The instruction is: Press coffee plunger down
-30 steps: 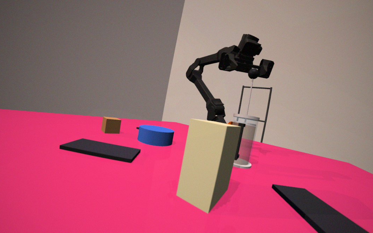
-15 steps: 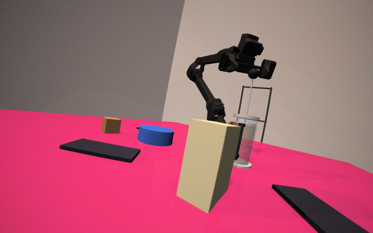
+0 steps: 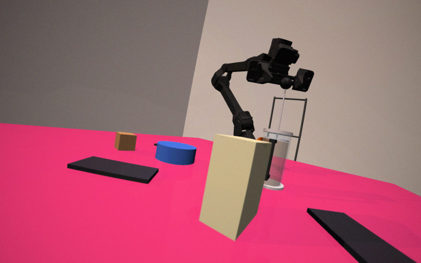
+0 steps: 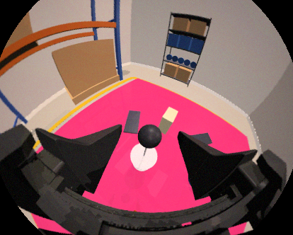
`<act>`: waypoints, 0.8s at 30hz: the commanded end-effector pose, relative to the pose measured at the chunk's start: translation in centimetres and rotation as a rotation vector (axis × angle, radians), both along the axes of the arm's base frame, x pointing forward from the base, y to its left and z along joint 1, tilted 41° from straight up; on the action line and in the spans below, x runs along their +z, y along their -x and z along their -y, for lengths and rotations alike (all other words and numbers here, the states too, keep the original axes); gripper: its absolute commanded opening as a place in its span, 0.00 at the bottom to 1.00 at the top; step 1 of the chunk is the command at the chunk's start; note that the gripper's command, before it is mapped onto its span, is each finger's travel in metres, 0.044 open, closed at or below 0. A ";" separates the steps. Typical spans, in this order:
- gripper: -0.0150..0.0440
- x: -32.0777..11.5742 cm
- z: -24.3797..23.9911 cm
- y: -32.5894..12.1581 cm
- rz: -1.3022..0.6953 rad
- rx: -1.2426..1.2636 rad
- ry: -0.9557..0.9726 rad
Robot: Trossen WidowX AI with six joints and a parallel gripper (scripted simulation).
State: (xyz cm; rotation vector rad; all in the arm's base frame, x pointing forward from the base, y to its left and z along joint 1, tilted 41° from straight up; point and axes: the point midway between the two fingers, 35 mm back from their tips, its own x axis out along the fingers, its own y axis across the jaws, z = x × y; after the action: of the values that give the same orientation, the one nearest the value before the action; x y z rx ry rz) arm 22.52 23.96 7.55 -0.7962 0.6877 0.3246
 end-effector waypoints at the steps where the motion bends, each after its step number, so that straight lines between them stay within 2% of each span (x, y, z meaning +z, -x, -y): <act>1: 0.73 -0.1 -0.1 0.0 -0.003 0.006 0.001; 7: 0.47 -0.1 -0.1 0.0 -0.003 0.006 0.001; 24: 0.46 -0.8 0.4 -0.1 -0.003 0.006 0.001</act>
State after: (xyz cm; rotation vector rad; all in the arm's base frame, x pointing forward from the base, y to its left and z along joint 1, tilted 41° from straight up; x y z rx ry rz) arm 22.65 24.00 7.31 -0.7937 0.6794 0.3308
